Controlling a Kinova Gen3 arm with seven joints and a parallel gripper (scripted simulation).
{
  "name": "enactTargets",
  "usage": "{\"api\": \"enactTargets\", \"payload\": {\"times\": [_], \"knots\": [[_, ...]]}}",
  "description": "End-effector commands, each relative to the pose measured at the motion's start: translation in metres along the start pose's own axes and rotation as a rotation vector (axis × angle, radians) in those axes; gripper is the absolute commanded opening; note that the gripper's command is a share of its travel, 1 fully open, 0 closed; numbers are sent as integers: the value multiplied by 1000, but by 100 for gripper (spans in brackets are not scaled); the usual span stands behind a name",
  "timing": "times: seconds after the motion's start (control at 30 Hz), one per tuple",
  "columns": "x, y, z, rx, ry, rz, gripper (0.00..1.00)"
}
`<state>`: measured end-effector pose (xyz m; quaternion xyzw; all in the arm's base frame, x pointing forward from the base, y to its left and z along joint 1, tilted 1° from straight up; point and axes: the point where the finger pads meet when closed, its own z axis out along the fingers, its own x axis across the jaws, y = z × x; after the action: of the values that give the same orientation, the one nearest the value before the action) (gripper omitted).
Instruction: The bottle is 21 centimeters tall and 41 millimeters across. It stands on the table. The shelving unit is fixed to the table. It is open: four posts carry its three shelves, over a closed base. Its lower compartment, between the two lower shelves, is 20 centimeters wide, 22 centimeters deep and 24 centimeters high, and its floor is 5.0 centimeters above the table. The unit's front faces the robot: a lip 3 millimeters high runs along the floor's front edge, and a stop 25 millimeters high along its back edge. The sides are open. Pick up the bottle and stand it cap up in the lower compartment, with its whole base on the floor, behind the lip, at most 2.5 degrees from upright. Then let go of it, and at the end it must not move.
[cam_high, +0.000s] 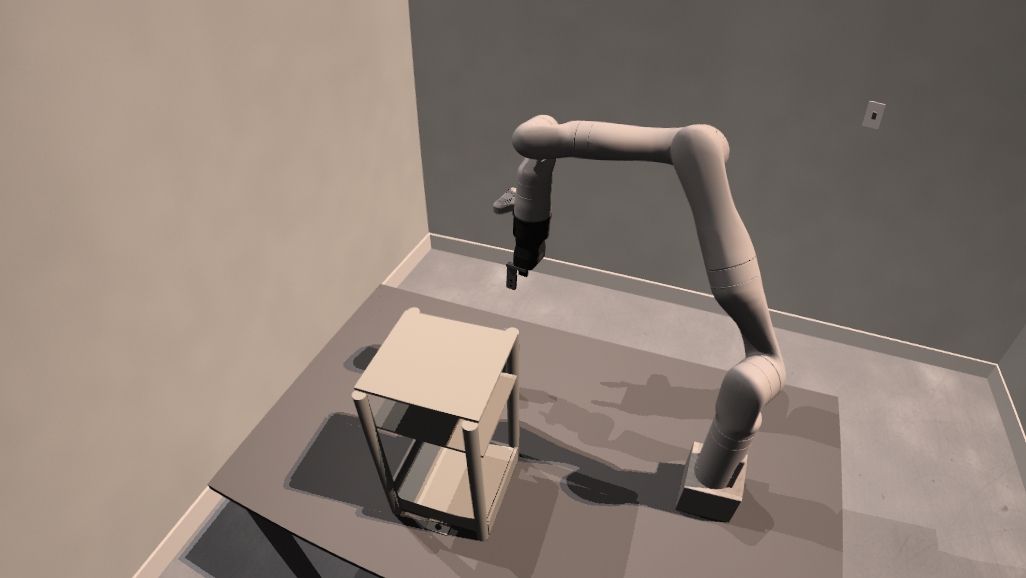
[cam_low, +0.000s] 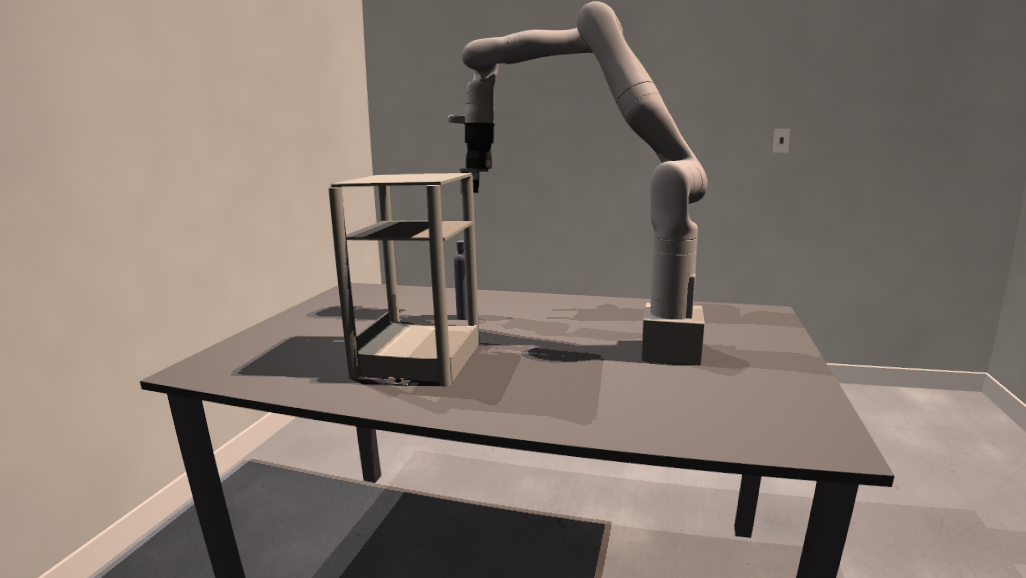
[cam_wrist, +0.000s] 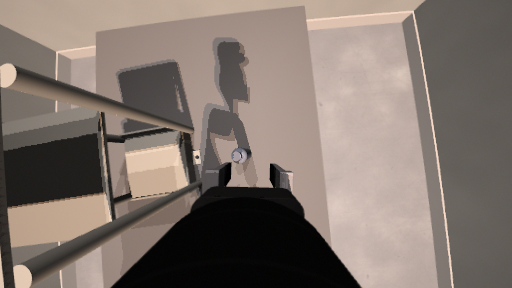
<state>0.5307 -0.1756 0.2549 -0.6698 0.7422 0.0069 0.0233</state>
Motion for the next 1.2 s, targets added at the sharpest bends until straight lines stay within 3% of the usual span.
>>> {"api": "enactTargets", "payload": {"times": [0.0, 1.17], "knots": [[-7, -3, 0, -2, 5, -25, 100], [-30, -10, 2, -21, 37, -139, 100]]}}
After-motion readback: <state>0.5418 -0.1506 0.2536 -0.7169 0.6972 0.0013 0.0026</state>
